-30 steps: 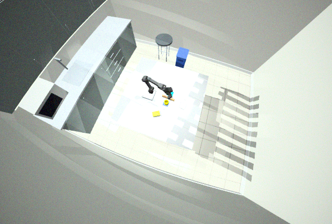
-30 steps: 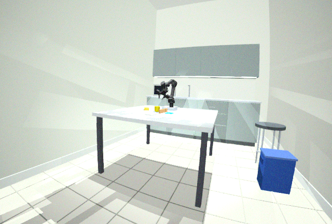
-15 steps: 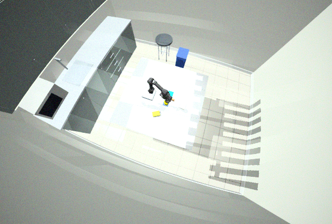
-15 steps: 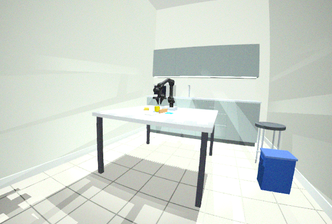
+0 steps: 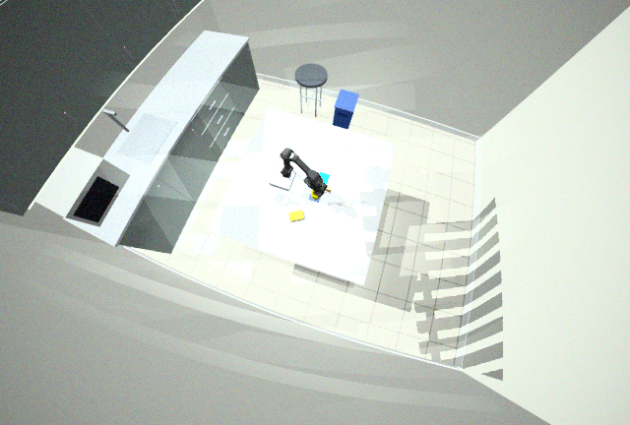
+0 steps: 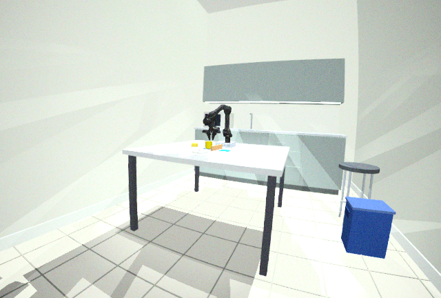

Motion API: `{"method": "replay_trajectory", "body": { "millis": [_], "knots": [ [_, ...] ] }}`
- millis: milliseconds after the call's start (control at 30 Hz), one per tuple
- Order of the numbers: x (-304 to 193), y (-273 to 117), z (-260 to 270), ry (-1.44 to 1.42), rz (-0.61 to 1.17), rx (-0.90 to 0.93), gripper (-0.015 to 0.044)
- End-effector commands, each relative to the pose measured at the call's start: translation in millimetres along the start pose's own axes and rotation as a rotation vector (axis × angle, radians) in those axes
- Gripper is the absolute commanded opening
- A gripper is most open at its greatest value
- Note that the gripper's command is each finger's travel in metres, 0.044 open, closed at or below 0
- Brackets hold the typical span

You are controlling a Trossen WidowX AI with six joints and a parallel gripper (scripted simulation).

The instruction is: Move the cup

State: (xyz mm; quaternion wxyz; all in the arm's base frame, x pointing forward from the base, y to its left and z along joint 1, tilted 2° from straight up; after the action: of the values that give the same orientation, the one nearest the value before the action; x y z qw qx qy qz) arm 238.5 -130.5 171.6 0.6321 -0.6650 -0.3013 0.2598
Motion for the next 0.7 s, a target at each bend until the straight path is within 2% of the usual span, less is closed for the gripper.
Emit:
{"method": "replay_trajectory", "body": {
  "millis": [0,667],
  "knots": [
    [-1,11,2,-0.005,0.01,0.02,0.0166],
    [-1,44,3,-0.005,0.01,0.02,0.0166]
  ]
}}
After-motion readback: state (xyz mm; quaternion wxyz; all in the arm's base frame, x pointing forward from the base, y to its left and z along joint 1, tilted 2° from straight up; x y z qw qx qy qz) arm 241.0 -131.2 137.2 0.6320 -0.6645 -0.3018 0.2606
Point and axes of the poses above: the point midway between the two fingers, 35 mm back from their tips, its own y axis out along the fingers, its own z axis across the jaws, x = y × z, the point moved 9 cm from there along -y, back along the fingers, and after that the axes turned 1 degree about y, right-handed, at the moved point
